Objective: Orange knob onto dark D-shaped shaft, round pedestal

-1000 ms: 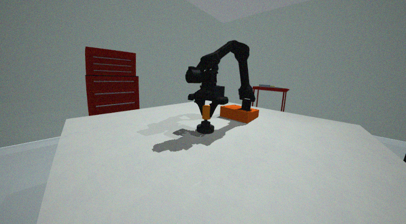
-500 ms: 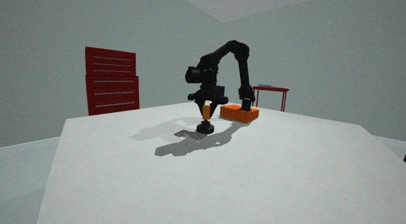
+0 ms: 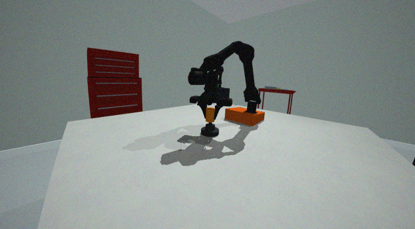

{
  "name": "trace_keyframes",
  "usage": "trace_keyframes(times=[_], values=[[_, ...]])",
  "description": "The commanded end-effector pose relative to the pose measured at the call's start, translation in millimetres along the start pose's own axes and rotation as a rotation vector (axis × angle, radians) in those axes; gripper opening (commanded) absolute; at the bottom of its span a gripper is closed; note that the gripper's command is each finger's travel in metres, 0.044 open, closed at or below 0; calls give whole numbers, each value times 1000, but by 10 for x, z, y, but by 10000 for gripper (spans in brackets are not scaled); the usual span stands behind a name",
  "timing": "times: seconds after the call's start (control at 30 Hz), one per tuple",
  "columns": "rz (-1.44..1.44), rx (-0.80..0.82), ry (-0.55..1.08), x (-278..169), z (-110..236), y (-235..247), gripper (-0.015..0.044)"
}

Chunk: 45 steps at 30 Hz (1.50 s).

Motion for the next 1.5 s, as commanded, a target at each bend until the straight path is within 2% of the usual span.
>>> trace_keyframes(times=[0.0, 0.5, 0.73, 1.47], values=[[6, -5, -9, 28, -11, -13, 0], [14, -5, -9, 19, 34, -10, 0], [215, -6, -8, -12, 51, 2, 0], [215, -6, -8, -25, -16, 5, 0]])
Point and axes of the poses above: the point midway between the two fingers, 35 mm back from their tips, its own z axis back along the fingers, its own y axis across the jaws, x = y × z, the point moved 1 cm from there along z, back along the fingers, and after that the axes turned 12 degrees about -z, right-handed, at the moved point
